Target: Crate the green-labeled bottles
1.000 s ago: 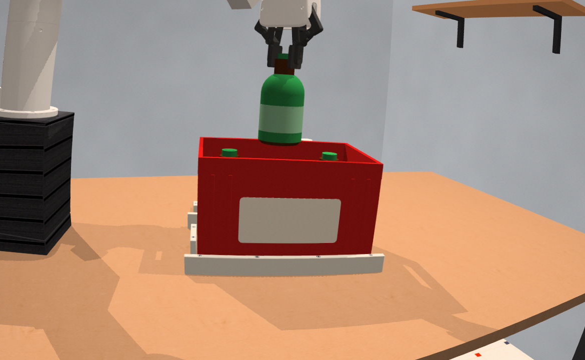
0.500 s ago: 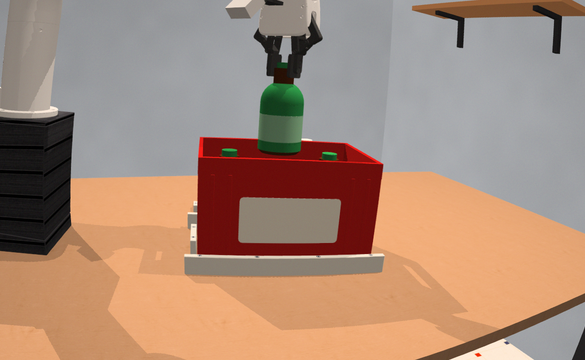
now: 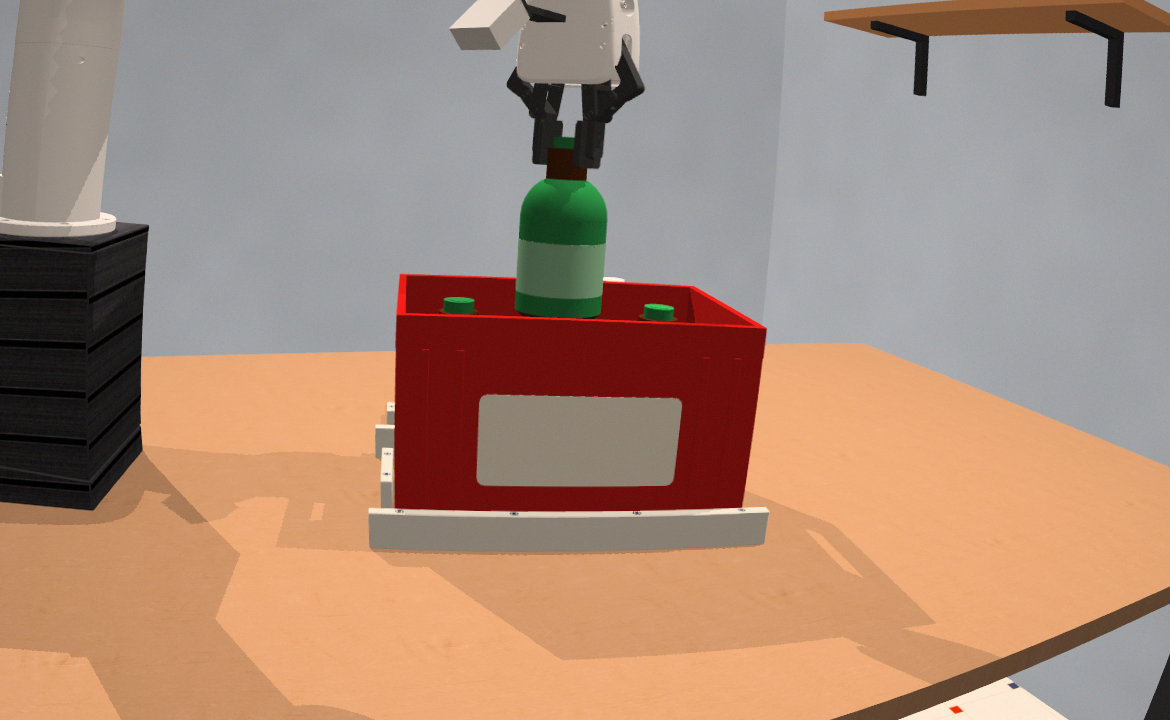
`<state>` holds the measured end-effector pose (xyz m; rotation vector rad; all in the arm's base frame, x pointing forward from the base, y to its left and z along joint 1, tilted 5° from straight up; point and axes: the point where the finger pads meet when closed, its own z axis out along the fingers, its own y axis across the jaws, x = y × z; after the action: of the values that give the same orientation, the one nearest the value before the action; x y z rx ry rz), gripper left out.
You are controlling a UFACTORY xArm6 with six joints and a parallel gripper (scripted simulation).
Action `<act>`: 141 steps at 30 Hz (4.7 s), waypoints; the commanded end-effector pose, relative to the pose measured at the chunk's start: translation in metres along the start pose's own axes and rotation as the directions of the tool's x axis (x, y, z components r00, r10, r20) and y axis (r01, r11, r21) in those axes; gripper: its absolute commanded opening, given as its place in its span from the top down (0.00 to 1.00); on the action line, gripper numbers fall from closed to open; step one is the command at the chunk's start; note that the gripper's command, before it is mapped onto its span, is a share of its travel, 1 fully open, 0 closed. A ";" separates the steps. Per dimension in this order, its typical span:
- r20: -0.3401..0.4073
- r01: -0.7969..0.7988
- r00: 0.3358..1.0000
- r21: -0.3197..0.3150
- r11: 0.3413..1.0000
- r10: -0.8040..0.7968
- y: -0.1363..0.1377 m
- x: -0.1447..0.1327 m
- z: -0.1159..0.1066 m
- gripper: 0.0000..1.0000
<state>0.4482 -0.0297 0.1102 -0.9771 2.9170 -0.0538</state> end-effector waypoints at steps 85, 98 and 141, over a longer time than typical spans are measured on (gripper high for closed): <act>0.004 0.000 1.000 0.003 1.000 0.000 -0.001 -0.002 0.040 1.00; 0.004 0.000 1.000 0.003 1.000 0.000 -0.001 -0.002 0.040 1.00; 0.004 0.000 1.000 0.003 1.000 0.000 -0.001 -0.002 0.069 1.00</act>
<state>0.4533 -0.0306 0.0435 -0.9771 2.9170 -0.0538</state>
